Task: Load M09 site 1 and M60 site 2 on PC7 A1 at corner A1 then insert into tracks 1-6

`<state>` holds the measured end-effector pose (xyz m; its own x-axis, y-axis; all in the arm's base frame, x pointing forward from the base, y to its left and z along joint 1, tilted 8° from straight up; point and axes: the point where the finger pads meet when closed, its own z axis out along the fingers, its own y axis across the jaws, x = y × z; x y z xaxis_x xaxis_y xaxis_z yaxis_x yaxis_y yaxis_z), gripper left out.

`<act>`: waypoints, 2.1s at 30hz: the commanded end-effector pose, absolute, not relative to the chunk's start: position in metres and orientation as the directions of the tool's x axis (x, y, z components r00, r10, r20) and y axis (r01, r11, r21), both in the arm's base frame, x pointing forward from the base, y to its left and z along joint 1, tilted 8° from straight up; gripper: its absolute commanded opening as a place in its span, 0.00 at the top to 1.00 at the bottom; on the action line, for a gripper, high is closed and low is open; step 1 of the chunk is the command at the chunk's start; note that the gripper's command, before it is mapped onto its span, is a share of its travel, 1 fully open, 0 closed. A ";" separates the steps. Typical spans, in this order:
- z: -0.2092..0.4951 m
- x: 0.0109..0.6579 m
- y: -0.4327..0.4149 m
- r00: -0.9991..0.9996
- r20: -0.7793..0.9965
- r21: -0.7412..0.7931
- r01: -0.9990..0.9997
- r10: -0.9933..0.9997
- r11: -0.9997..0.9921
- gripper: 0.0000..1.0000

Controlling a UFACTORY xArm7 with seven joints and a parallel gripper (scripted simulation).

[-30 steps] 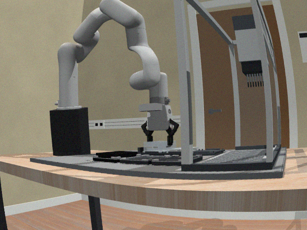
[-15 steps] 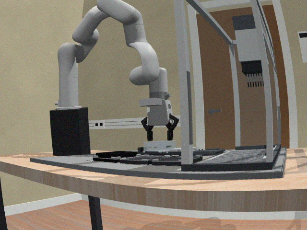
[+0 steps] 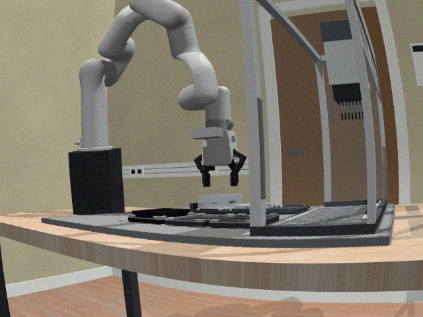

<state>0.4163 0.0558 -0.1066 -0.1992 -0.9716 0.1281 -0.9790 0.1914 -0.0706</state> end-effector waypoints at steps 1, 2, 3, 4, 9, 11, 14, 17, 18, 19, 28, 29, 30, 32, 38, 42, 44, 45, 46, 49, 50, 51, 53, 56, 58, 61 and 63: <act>-0.096 0.417 0.058 -0.199 0.126 -0.073 -0.979 -0.972 0.191 0.00; -0.095 0.417 0.058 -0.199 0.126 -0.073 -0.979 -0.972 0.191 0.00; -0.093 0.417 0.058 -0.199 0.126 -0.073 -0.979 -0.972 0.191 0.00; -0.091 0.417 0.058 -0.199 0.126 -0.073 -0.979 -0.972 0.191 0.00; -0.086 0.417 0.059 -0.199 0.126 -0.073 -0.979 -0.972 0.191 0.00; -0.083 0.417 0.060 -0.199 0.126 -0.073 -0.979 -0.972 0.191 0.00; -0.078 0.417 0.060 -0.199 0.126 -0.073 -0.979 -0.972 0.191 0.00; -0.073 0.416 0.061 -0.199 0.126 -0.073 -0.979 -0.972 0.191 0.00; -0.071 0.416 0.061 -0.199 0.126 -0.073 -0.979 -0.972 0.191 0.00; -0.070 0.416 0.061 -0.199 0.126 -0.073 -0.979 -0.972 0.191 0.00; -0.058 0.416 0.063 -0.199 0.126 -0.073 -0.979 -0.972 0.191 0.00; -0.057 0.416 0.063 -0.199 0.126 -0.073 -0.979 -0.972 0.191 0.00; -0.055 0.416 0.063 -0.199 0.126 -0.073 -0.979 -0.972 0.191 0.00; -0.052 0.415 0.064 -0.199 0.126 -0.073 -0.979 -0.972 0.191 0.00; -0.042 0.415 0.065 -0.199 0.126 -0.073 -0.979 -0.972 0.191 0.00; -0.037 0.415 0.066 -0.199 0.126 -0.073 -0.979 -0.972 0.191 0.00; -0.035 0.415 0.066 -0.199 0.126 -0.073 -0.979 -0.972 0.191 0.00; -0.034 0.415 0.066 -0.199 0.126 -0.073 -0.979 -0.972 0.191 0.00; -0.032 0.415 0.067 -0.199 0.126 -0.073 -0.979 -0.972 0.191 0.00; -0.027 0.414 0.067 -0.199 0.126 -0.073 -0.979 -0.972 0.191 0.00; -0.025 0.414 0.068 -0.199 0.126 -0.073 -0.979 -0.972 0.191 0.00; -0.024 0.414 0.068 -0.199 0.126 -0.073 -0.979 -0.972 0.191 0.00; -0.022 0.414 0.068 -0.199 0.126 -0.073 -0.979 -0.972 0.191 0.00; -0.022 0.414 0.068 -0.199 0.126 -0.073 -0.979 -0.972 0.191 0.00; -0.022 0.414 0.068 -0.199 0.126 -0.073 -0.979 -0.972 0.191 0.00; -0.022 0.414 0.068 -0.199 0.126 -0.073 -0.979 -0.972 0.191 0.00; -0.022 0.414 0.068 -0.199 0.126 -0.073 -0.979 -0.972 0.191 0.00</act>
<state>0.4127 0.0674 -0.0239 -0.1993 -0.9716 0.1280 -0.9790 0.1916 -0.0699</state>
